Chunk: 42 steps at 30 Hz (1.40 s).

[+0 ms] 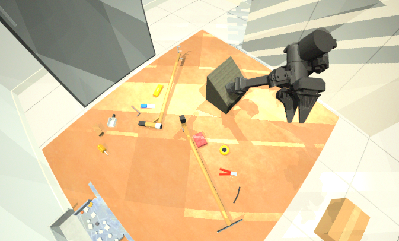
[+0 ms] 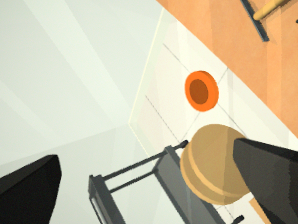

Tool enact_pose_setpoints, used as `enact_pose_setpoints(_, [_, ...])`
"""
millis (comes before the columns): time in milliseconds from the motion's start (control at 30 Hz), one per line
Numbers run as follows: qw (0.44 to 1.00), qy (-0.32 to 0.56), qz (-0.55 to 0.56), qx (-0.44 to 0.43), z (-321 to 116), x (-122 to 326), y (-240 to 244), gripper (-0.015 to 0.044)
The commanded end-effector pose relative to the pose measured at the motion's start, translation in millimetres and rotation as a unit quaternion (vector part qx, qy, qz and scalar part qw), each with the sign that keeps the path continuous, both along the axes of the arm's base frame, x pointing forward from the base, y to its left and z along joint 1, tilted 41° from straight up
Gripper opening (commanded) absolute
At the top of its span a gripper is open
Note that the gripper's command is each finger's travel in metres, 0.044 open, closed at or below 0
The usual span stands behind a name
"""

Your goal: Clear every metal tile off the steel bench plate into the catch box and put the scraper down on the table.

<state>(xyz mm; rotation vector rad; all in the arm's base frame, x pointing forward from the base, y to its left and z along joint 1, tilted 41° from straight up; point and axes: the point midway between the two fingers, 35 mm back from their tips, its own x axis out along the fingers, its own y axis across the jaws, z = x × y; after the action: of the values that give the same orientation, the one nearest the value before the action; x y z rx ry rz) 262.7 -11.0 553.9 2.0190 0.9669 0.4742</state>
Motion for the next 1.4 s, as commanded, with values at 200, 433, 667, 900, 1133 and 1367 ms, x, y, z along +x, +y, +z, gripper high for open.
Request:
enact_pose_setpoints(200, [0.999,-0.026,0.011,-0.041,-17,23,4,0.0151])
enact_pose_setpoints(433, [0.995,-0.050,0.021,-0.082,-34,45,9,0.0000])
enact_pose_setpoints(667, [0.989,-0.074,0.036,-0.125,-53,65,17,0.0000])
enact_pose_setpoints(900, [0.980,-0.097,0.053,-0.166,-73,83,28,0.0000])
enact_pose_setpoints(1133, [0.968,-0.122,0.072,-0.205,-90,98,38,0.0000])
enact_pose_setpoints(1367, [0.952,-0.152,0.098,-0.249,-110,114,51,0.0000])
